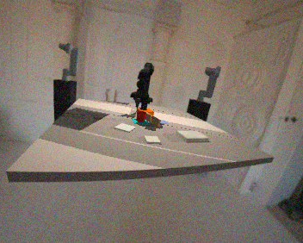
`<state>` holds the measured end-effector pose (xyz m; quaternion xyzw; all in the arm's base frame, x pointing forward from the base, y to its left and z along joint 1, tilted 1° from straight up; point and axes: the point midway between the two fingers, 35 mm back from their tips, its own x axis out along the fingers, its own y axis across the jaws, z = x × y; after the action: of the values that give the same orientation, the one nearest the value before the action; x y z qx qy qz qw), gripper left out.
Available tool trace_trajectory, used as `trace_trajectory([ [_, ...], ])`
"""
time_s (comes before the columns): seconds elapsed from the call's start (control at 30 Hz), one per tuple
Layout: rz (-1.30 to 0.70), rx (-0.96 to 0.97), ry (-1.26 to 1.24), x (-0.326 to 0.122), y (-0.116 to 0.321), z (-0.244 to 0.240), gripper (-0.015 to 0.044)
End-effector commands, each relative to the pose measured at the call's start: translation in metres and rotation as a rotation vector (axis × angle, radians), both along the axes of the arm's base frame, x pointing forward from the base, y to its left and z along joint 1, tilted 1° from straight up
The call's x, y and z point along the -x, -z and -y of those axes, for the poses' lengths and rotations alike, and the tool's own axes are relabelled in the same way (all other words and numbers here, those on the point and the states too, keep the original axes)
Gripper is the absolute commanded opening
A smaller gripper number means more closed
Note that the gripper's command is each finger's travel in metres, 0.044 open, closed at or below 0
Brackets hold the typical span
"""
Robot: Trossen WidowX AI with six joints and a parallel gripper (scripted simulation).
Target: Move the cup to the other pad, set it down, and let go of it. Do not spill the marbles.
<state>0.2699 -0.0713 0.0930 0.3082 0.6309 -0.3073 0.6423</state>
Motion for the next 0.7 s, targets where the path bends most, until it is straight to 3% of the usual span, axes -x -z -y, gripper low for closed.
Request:
trace_trajectory([
  [0.0, -0.001, 0.000, 0.000, 0.000, 0.000, 0.000, 0.0364],
  [0.1, -0.001, 0.000, 0.000, 0.000, -0.005, 0.000, 0.0440],
  [0.67, 0.006, 0.005, 0.003, -0.001, -0.061, -0.001, 0.0440],
])
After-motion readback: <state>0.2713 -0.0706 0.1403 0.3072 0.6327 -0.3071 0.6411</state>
